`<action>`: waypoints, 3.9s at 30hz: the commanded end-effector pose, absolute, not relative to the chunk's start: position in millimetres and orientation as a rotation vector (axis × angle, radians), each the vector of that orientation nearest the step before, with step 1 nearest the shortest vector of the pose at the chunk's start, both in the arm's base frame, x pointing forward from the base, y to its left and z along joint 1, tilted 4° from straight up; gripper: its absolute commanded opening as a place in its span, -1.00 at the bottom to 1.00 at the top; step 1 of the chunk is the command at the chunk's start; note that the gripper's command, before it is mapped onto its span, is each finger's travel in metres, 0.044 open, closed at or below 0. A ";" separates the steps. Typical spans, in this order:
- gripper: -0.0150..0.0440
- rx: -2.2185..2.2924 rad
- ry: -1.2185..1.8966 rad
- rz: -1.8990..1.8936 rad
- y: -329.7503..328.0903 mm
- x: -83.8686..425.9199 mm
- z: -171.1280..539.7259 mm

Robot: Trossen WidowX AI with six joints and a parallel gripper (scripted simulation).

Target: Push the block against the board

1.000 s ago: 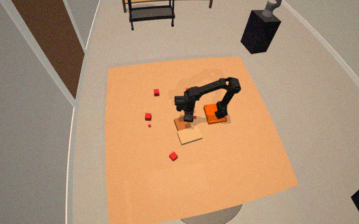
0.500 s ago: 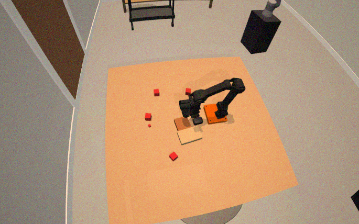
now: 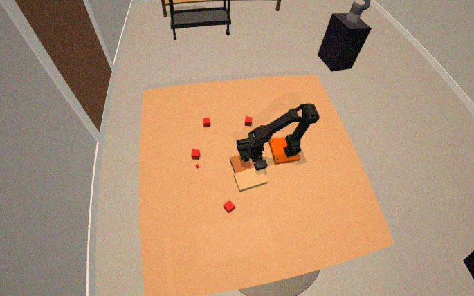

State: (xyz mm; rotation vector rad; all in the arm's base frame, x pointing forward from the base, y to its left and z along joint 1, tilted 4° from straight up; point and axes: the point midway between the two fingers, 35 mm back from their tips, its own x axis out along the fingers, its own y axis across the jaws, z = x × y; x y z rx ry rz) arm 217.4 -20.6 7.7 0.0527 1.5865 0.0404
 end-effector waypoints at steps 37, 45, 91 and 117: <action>-0.49 0.052 1.584 0.047 -20.7 226.1 7.2; -0.49 0.052 1.585 0.046 -20.8 213.1 7.0; -0.49 0.050 1.570 0.049 -20.4 385.0 10.5; -0.49 0.050 1.572 0.049 -20.3 363.1 7.4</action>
